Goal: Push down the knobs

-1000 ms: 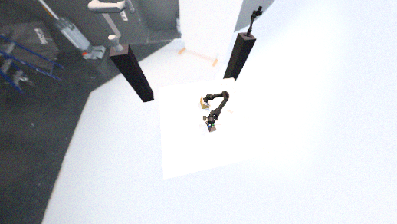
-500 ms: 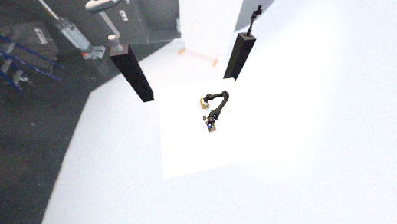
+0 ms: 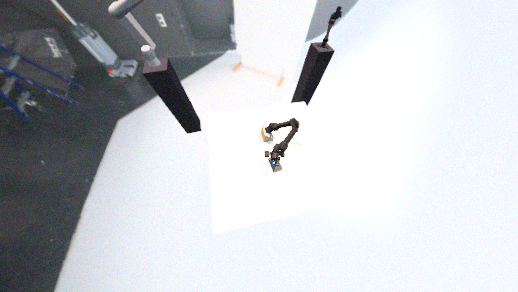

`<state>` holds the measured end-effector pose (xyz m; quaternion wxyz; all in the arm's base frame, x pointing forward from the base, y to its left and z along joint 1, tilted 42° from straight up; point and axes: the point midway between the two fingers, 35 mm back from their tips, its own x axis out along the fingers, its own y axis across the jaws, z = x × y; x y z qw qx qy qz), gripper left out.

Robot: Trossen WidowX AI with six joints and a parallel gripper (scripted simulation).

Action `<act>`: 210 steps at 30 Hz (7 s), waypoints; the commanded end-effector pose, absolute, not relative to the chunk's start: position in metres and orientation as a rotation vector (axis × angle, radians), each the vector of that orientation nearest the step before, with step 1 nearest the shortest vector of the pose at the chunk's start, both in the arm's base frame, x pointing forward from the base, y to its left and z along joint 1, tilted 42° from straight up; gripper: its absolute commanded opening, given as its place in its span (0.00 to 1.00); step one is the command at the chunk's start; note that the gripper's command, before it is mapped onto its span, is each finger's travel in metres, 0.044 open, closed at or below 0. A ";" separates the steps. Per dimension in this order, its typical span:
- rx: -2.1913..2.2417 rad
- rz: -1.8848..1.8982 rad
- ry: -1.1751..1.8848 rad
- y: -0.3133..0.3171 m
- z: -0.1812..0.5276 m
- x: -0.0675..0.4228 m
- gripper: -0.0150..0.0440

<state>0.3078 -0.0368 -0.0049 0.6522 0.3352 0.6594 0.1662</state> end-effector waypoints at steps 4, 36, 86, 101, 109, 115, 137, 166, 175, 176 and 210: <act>0.755 0.385 1.502 -0.031 -0.010 0.310 0.25; 0.755 0.385 1.502 -0.026 -0.015 0.310 0.25; 0.755 0.385 1.502 -0.021 -0.020 0.311 0.25; 0.755 0.385 1.502 -0.021 -0.021 0.311 0.25; 0.755 0.385 1.502 -0.020 -0.021 0.311 0.25; 0.755 0.385 1.502 -0.020 -0.021 0.311 0.25; 0.755 0.385 1.502 -0.020 -0.022 0.311 0.25; 0.755 0.385 1.502 -0.019 -0.023 0.311 0.25; 0.755 0.385 1.502 -0.018 -0.024 0.311 0.25; 0.755 0.385 1.502 -0.018 -0.024 0.311 0.25; 0.755 0.385 1.502 -0.017 -0.025 0.311 0.25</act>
